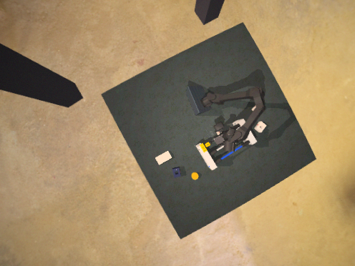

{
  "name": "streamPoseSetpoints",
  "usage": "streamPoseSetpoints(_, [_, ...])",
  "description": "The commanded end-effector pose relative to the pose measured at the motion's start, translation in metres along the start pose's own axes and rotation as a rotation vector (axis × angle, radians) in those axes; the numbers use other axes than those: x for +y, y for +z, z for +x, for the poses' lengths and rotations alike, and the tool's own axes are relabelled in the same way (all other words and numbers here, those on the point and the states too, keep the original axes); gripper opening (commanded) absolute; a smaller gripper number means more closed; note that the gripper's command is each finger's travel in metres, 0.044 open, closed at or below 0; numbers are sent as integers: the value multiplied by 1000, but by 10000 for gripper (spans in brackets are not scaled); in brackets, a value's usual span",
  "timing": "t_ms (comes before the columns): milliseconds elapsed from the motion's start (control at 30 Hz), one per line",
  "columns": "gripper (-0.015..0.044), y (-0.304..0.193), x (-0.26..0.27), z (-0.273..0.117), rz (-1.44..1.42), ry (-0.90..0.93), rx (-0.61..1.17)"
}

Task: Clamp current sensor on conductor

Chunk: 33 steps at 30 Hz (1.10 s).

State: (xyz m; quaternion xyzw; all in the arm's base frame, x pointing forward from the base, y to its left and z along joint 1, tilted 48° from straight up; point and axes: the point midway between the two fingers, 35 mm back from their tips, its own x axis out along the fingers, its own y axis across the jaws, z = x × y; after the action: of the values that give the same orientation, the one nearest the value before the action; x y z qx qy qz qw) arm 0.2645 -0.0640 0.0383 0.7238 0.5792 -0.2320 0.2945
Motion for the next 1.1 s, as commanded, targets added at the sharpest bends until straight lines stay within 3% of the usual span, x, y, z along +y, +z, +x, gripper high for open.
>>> streamPoseSetpoints(0, [0,0,0,0,-1,0,0])
streamPoseSetpoints(1067, [0,0,0,-3,3,39,0])
